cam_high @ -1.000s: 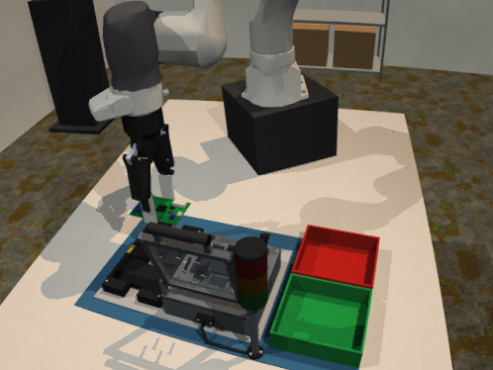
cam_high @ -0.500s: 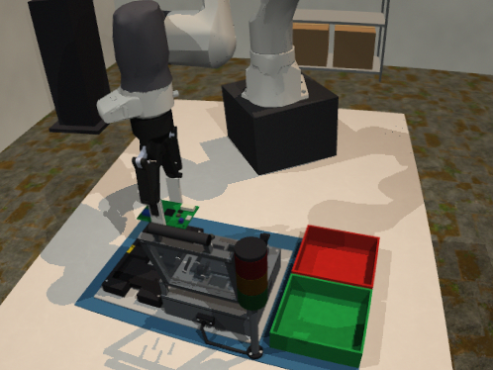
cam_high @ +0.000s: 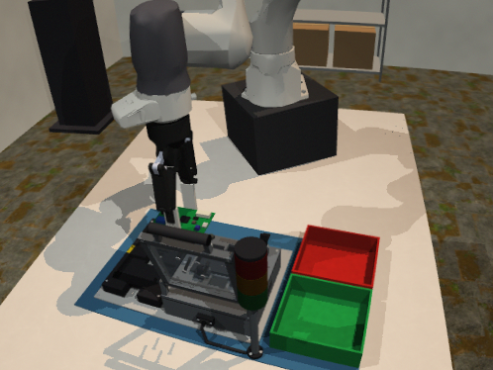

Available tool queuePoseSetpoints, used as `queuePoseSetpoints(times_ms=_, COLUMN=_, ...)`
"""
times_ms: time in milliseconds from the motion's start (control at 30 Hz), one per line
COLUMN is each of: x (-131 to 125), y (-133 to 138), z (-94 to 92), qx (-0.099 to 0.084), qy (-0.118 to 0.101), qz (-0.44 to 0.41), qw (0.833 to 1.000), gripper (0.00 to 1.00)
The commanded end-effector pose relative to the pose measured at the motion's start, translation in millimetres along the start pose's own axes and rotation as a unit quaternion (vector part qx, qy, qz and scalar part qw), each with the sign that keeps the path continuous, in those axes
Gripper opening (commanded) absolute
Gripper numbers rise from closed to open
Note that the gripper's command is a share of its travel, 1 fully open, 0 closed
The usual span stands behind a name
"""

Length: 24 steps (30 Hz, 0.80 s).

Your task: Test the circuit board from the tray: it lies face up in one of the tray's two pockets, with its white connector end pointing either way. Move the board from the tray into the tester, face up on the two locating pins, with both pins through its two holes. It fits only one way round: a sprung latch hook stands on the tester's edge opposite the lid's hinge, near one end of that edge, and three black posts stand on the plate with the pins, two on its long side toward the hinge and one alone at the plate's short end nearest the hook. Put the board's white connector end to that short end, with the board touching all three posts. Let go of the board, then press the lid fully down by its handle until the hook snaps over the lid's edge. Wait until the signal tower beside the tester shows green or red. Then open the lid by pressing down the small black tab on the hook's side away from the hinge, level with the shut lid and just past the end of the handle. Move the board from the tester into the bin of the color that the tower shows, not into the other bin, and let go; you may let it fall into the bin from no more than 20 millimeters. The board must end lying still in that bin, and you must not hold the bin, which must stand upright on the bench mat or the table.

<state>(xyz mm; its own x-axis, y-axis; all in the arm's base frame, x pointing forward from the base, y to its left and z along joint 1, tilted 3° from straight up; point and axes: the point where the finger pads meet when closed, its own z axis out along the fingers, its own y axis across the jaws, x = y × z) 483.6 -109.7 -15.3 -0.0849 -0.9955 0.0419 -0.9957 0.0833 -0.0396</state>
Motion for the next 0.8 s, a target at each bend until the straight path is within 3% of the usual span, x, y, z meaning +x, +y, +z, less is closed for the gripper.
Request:
queuePoseSetpoints(times_ms=0, x=-8, y=-1, z=0.0, qx=-0.003, qy=0.000, qz=0.023, qw=1.000, gripper=0.46)
queuePoseSetpoints(times_ms=767, x=-71, y=-25, z=-4.7, qx=-0.003, qy=0.000, qz=0.023, qw=1.000, gripper=0.46)
